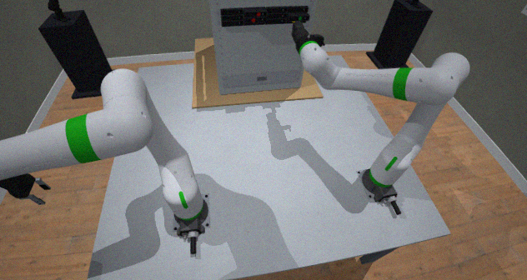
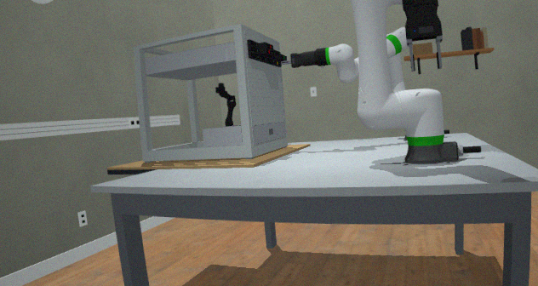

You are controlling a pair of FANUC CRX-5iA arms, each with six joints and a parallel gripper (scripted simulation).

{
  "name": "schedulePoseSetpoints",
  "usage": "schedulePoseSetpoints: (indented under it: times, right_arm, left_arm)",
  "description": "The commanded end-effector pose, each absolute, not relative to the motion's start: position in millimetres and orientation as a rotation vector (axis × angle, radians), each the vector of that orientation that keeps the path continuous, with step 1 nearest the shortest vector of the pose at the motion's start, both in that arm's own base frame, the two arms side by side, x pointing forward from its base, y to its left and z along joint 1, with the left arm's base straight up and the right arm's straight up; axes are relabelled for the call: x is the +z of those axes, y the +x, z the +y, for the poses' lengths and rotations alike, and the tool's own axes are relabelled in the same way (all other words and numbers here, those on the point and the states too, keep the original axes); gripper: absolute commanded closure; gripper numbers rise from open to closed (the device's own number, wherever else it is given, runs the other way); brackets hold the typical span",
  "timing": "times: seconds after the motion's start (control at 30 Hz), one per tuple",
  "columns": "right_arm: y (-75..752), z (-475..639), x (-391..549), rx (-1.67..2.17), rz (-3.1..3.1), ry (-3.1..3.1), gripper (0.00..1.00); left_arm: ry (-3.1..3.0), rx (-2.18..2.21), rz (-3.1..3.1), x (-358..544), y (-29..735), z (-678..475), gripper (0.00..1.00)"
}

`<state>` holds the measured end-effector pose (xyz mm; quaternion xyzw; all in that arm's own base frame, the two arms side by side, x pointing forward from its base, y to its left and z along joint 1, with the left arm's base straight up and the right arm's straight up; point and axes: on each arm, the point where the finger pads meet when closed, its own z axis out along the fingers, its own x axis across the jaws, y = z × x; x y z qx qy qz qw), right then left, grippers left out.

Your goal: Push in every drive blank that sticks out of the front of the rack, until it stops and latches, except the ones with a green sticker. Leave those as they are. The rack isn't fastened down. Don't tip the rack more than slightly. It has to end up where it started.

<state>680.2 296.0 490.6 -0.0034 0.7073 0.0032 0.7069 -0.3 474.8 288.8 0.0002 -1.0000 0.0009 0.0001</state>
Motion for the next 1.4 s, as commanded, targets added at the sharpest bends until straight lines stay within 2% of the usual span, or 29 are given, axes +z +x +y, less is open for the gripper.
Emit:
schedulePoseSetpoints:
  times: [0.0, 0.47, 1.37]
  right_arm:
    - [660.8, 295.7, 491.9, 0.008, 1.57, -0.007, 1.0]
    - [607.4, 295.2, 491.8, 0.008, 1.57, -0.007, 1.0]
    - [605.4, 325.2, 495.8, 0.008, 1.57, -0.007, 1.0]
  left_arm:
    - [0.001, 0.0, -3.142, 289.7, -0.2, 475.0, 0.0]
    - [0.001, 0.0, -3.142, 289.7, -0.2, 475.0, 0.0]
    - [0.001, 0.0, -3.142, 289.7, -0.2, 475.0, 0.0]
